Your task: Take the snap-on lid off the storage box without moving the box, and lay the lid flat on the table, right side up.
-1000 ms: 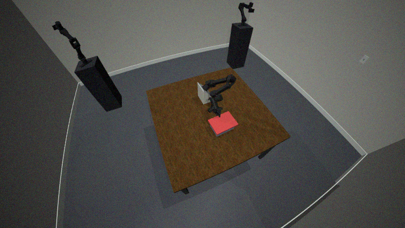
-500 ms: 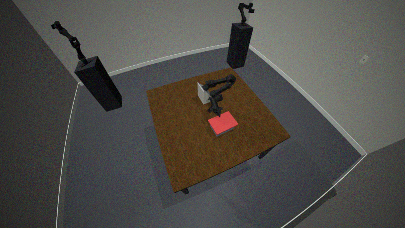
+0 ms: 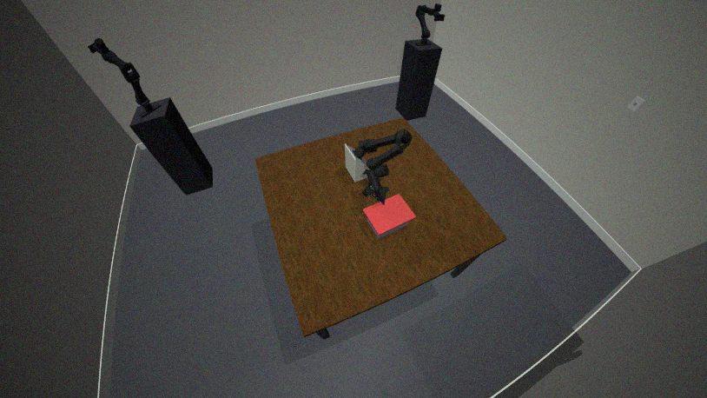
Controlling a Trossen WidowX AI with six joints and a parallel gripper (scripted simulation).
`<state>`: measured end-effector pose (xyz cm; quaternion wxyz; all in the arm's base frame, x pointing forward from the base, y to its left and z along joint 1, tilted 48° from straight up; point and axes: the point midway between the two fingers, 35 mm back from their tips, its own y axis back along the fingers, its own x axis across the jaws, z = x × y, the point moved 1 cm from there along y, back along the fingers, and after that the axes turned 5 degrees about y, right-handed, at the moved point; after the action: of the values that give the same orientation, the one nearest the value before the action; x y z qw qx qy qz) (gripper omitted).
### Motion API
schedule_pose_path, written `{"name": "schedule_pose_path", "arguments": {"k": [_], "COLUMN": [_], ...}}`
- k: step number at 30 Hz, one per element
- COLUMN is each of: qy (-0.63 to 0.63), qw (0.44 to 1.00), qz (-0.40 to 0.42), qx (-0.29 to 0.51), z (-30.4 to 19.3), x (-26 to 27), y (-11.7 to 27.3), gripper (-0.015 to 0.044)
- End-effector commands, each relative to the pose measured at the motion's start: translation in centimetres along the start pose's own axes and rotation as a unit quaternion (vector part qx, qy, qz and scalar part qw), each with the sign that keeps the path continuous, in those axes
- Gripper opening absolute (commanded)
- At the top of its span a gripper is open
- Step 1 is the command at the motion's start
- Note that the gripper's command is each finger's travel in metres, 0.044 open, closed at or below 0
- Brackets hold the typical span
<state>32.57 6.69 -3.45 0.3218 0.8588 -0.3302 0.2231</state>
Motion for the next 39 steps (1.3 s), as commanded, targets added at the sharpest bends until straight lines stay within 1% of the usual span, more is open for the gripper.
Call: {"name": "schedule_pose_path", "arguments": {"k": [1,39], "qy": [0.001,0.001], "qw": [1.000,1.000], "qz": [0.003,0.003], "qx": [0.001,0.001], "z": [0.07,0.05], "x": [0.23,0.72], "y": [0.21,0.81], "gripper": [0.0000,0.0000]}}
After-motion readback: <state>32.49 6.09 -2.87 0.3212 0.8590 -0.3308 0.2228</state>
